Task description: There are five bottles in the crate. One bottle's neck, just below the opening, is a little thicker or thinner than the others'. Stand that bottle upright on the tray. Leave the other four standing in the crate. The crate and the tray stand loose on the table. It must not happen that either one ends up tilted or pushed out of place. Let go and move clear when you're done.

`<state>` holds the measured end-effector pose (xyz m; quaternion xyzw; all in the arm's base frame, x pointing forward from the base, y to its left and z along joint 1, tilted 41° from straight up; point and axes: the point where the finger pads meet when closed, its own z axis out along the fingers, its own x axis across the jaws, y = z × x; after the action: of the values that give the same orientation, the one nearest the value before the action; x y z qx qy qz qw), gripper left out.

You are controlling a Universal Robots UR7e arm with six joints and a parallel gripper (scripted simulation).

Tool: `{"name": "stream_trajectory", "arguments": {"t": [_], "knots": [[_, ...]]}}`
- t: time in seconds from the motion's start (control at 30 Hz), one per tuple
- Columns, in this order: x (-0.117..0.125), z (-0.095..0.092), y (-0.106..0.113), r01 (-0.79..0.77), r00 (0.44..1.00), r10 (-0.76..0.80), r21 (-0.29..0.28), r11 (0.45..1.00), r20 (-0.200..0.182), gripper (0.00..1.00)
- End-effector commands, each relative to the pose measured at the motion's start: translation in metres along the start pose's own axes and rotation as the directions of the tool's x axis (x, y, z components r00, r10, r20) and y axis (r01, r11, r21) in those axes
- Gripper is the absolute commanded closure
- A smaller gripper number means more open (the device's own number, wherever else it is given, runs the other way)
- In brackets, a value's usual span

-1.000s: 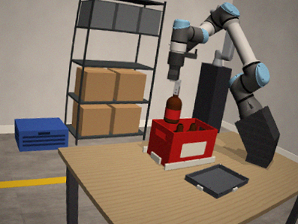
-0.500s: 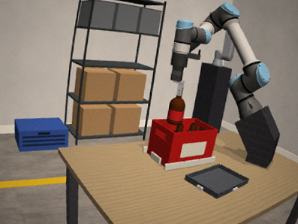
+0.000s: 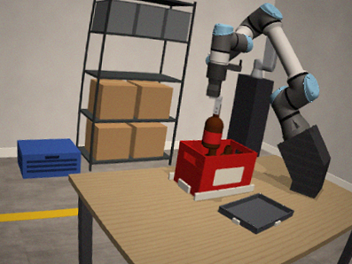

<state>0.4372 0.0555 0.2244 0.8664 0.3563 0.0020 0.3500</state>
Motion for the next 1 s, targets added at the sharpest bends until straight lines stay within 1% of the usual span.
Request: {"name": "stream_trajectory", "arguments": {"t": [0.0,0.1,0.6,0.67,0.97], "knots": [[0.004,0.0,-0.007,-0.001,1.0,0.001,-0.001,1.0,-0.001,1.0],[0.005,0.0,-0.009,-0.001,1.0,0.001,-0.001,1.0,-0.001,1.0],[0.02,0.0,-0.038,-0.001,1.0,0.001,-0.001,1.0,-0.001,1.0],[0.02,0.0,-0.038,-0.001,1.0,0.001,-0.001,1.0,-0.001,1.0],[0.029,0.0,-0.057,-0.001,1.0,0.001,-0.001,1.0,-0.001,1.0]]}}
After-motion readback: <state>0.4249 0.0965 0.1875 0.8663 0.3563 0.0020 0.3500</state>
